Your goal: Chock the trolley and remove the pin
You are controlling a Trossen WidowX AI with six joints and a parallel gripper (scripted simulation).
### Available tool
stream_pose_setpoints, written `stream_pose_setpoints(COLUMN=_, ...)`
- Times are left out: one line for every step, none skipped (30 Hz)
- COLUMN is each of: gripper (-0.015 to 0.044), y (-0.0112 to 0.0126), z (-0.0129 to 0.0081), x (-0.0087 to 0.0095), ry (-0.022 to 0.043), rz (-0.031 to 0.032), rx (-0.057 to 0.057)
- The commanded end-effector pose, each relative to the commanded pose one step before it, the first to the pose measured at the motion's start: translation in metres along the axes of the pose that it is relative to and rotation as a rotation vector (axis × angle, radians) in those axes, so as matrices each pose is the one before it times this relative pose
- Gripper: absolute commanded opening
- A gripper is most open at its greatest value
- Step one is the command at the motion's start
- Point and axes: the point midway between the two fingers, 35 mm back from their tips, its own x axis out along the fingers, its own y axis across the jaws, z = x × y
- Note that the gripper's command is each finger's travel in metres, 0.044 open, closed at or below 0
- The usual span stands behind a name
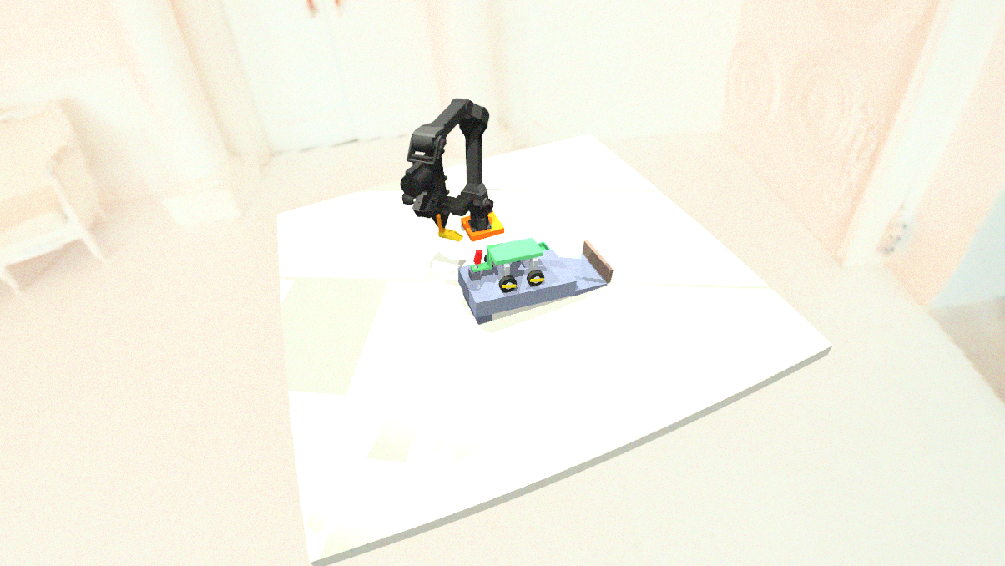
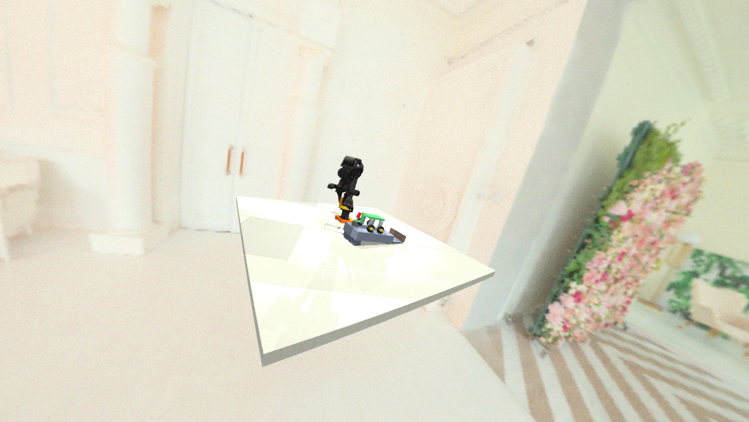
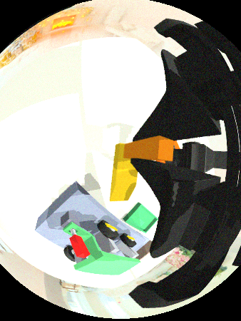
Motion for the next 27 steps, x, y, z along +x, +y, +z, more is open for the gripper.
stream_pose_setpoints(gripper=0.0, y=0.00044, z=-0.00023, x=-0.00039, ry=0.00007, rz=0.00266, rx=-0.1319)
stream_pose_setpoints(gripper=0.0, y=0.0, z=0.0, x=0.0, ry=-0.00006, rz=0.00002, rx=-0.0345)
stream_pose_setpoints(gripper=0.0, y=0.0, z=0.0, x=0.0, ry=-0.00005, rz=0.00004, rx=-0.0345)
stream_pose_setpoints(gripper=0.0, y=0.0, z=0.0, x=0.0, ry=-0.00005, rz=0.00004, rx=-0.0345)
stream_pose_setpoints(gripper=0.0, y=0.0, z=0.0, x=0.0, ry=-0.00005, rz=0.00004, rx=-0.0345)
stream_pose_setpoints(gripper=0.0, y=0.0, z=0.0, x=0.0, ry=-0.00005, rz=0.00003, rx=-0.0345)
stream_pose_setpoints(gripper=0.0, y=0.0, z=0.0, x=0.0, ry=-0.00005, rz=0.00003, rx=-0.0345)
stream_pose_setpoints(gripper=0.0, y=0.0, z=0.0, x=0.0, ry=-0.00005, rz=0.00003, rx=-0.0345)
stream_pose_setpoints(gripper=0.0, y=0.0, z=0.0, x=0.0, ry=-0.00005, rz=0.00003, rx=-0.0345)
stream_pose_setpoints(gripper=0.0, y=0.0, z=0.0, x=0.0, ry=-0.00005, rz=0.00003, rx=-0.0345)
stream_pose_setpoints(gripper=0.0, y=0.0, z=0.0, x=0.0, ry=-0.00006, rz=0.00002, rx=-0.0345)
stream_pose_setpoints(gripper=0.0, y=0.0, z=0.0, x=0.0, ry=-0.00006, rz=0.00002, rx=-0.0345)
stream_pose_setpoints(gripper=0.0, y=0.0, z=0.0, x=0.0, ry=-0.00006, rz=0.00002, rx=-0.0345)
stream_pose_setpoints(gripper=0.0, y=0.0, z=0.0, x=0.0, ry=-0.00006, rz=0.00002, rx=-0.0345)
stream_pose_setpoints(gripper=0.0, y=0.0, z=0.0, x=0.0, ry=-0.00006, rz=0.00002, rx=-0.0345)
stream_pose_setpoints(gripper=0.0, y=0.0, z=0.0, x=0.0, ry=-0.00006, rz=0.00002, rx=-0.0345)
stream_pose_setpoints(gripper=0.0, y=0.0, z=0.0, x=0.0, ry=-0.00006, rz=0.00001, rx=-0.0345)
stream_pose_setpoints(gripper=0.0, y=0.0, z=0.0, x=0.0, ry=-0.00006, rz=0.00001, rx=-0.0345)
stream_pose_setpoints(gripper=0.0, y=0.0, z=0.0, x=0.0, ry=-0.00006, rz=0.00001, rx=-0.0345)
stream_pose_setpoints(gripper=0.0, y=0.0, z=0.0, x=0.0, ry=-0.00006, rz=0.00001, rx=-0.0345)
stream_pose_setpoints(gripper=0.0, y=0.0, z=0.0, x=0.0, ry=-0.00006, rz=0.00001, rx=-0.0345)
stream_pose_setpoints(gripper=0.0, y=0.0, z=0.0, x=0.0, ry=-0.00006, rz=0.0, rx=-0.0345)
stream_pose_setpoints(gripper=0.0, y=0.0, z=0.0, x=0.0, ry=-0.00006, rz=0.0, rx=-0.0345)
stream_pose_setpoints(gripper=0.0, y=0.0, z=0.0, x=0.0, ry=-0.00005, rz=0.0, rx=-0.0284)
stream_pose_setpoints(gripper=0.0, y=0.0, z=0.0, x=0.0, ry=0.00002, rz=0.00001, rx=-0.0309)
stream_pose_setpoints(gripper=0.0, y=0.0, z=0.0, x=0.0, ry=0.00003, rz=0.00001, rx=-0.0349)
stream_pose_setpoints(gripper=0.0, y=0.0, z=0.0, x=0.0, ry=0.00003, rz=0.00001, rx=-0.0349)
